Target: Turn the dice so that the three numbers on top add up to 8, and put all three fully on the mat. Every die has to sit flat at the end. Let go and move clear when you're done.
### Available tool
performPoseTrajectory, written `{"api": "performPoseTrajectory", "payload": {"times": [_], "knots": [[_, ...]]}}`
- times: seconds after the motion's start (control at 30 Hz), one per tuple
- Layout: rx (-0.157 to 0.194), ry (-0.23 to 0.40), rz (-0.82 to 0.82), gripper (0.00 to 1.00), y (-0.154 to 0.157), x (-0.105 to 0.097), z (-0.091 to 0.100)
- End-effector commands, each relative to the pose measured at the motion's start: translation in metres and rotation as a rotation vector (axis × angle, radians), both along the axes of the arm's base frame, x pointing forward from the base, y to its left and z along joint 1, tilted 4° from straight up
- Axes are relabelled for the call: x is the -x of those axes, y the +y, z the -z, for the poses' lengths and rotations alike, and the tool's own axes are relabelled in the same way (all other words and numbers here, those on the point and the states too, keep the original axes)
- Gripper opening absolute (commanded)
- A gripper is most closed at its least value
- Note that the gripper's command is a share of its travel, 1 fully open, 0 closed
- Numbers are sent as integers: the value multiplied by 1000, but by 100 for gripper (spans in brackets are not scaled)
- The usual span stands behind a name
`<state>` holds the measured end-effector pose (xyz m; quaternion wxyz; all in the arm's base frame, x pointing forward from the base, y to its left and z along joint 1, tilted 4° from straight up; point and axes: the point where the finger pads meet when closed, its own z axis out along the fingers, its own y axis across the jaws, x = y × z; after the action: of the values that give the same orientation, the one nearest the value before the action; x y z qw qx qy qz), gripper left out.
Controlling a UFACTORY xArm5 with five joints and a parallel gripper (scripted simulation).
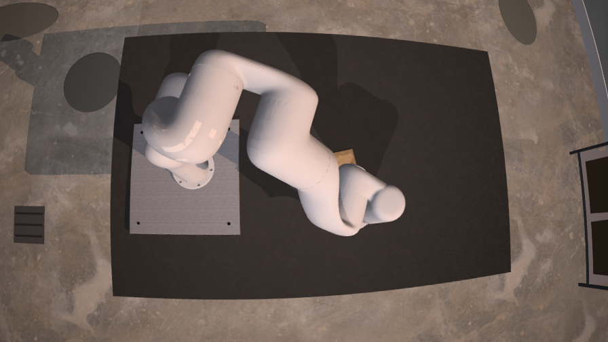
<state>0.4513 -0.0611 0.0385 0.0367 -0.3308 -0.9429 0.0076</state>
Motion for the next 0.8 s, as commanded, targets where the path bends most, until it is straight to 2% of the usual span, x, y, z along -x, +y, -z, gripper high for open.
{"api": "performPoseTrajectory", "payload": {"times": [0.0, 0.77], "knots": [[1, -4, 0, 36, 0, -1, -1], [1, -4, 0, 36, 0, -1, 5]]}}
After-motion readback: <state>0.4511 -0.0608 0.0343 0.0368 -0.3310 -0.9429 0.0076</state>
